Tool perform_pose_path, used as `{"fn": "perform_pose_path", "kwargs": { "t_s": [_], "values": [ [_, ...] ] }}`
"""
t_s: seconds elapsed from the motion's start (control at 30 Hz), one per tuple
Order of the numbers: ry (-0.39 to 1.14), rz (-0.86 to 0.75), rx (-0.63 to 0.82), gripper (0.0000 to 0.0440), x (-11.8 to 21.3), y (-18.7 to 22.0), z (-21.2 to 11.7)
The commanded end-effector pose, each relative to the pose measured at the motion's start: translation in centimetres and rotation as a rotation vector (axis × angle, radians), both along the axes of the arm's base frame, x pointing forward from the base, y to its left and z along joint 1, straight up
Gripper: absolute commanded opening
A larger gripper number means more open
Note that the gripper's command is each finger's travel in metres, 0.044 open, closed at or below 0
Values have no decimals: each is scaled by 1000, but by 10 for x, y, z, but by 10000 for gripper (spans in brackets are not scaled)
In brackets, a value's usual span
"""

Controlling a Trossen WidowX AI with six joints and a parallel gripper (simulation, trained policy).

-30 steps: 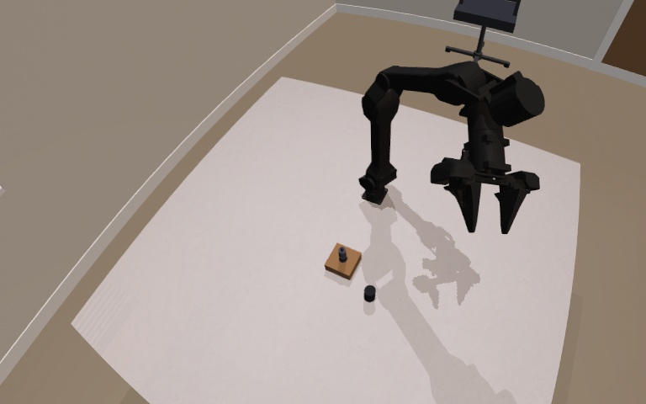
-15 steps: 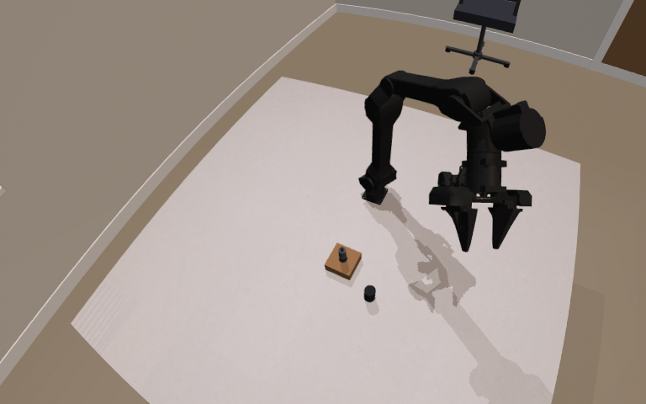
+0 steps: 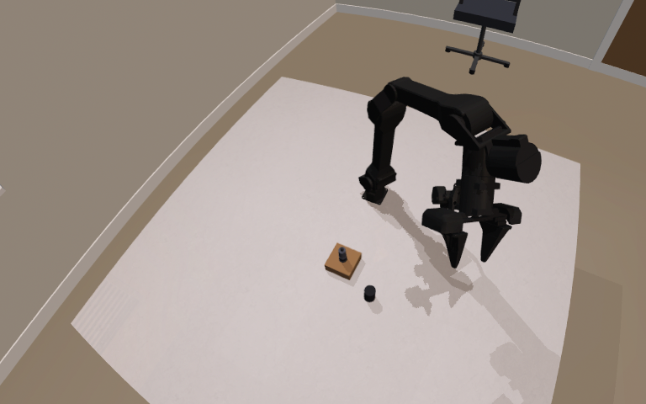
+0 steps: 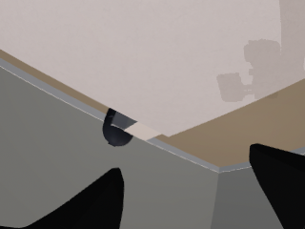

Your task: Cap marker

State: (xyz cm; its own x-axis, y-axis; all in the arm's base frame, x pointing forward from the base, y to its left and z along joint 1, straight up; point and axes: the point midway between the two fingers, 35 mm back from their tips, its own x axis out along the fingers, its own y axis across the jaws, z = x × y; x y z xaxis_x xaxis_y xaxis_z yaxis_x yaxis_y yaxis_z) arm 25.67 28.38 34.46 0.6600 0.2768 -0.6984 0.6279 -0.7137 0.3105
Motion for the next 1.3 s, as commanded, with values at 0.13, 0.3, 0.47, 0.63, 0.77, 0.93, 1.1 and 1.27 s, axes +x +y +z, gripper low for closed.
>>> {"fn": "perform_pose_path", "kwargs": {
  "t_s": [0.13, 0.3, 0.47, 0.63, 0.77, 0.93, 1.1, 1.27],
  "values": [
    [99, -16, -51, 332, 8, -6, -28],
    [151, -29, -71, 332, 13, -12, -41],
    [203, -45, -89, 332, 18, -18, -54],
    [256, -63, -104, 332, 23, -25, -66],
    [298, -79, -114, 332, 27, -31, -75],
    [349, -100, -124, 331, 31, -39, -86],
    [399, -123, -130, 331, 35, -47, -96],
    [447, -145, -135, 331, 40, -55, -106]
  ]
}}
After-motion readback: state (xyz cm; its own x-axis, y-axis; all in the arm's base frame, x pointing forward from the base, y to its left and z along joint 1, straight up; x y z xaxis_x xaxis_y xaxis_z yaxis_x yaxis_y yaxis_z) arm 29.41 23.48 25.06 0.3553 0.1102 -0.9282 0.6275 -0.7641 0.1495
